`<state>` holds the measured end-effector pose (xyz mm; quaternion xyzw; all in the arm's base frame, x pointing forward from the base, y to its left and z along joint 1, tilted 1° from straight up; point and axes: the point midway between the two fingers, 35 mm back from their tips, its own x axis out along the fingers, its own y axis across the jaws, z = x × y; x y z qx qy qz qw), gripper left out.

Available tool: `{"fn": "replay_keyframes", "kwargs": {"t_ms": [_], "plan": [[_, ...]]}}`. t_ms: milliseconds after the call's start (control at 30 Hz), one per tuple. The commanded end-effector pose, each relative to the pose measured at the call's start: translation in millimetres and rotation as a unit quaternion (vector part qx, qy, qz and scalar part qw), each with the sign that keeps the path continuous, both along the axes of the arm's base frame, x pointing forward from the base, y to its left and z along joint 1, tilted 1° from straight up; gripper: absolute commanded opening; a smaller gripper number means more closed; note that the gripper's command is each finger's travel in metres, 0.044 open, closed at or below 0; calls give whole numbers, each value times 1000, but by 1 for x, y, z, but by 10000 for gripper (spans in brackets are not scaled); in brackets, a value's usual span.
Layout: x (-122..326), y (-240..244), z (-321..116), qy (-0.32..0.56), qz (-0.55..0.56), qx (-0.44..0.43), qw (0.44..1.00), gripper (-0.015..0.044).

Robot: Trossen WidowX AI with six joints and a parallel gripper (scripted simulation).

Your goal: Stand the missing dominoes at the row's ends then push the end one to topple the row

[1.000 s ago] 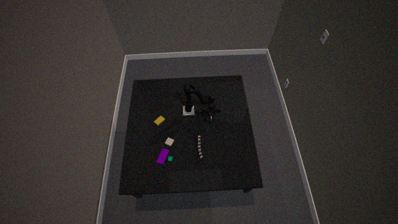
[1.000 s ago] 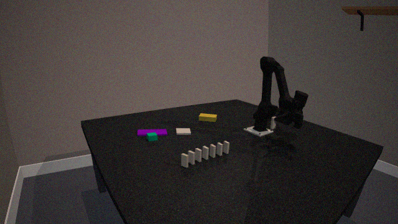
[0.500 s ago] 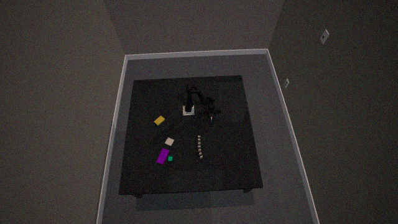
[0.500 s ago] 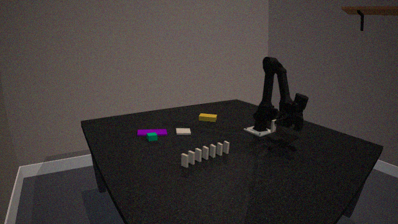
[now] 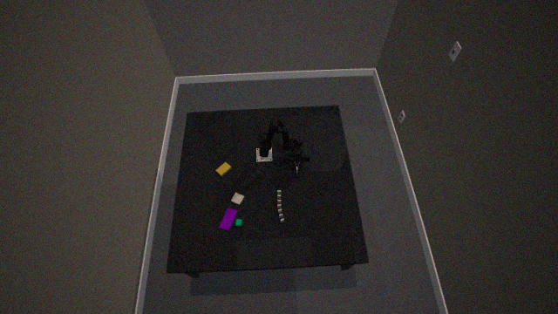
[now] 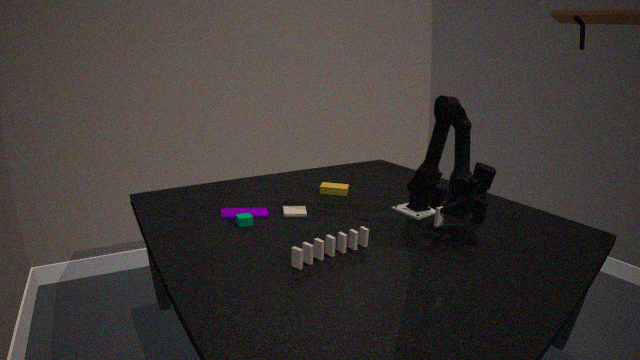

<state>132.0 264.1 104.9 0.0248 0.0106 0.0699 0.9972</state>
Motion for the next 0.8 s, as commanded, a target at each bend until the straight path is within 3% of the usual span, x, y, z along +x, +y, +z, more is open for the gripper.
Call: {"fn": "replay_keyframes", "kwargs": {"t_ms": [0, 767], "plan": [[1, -1, -12, 1, 0, -2, 1000, 29], [3, -11, -65, 5, -1, 13, 1000, 29]]}}
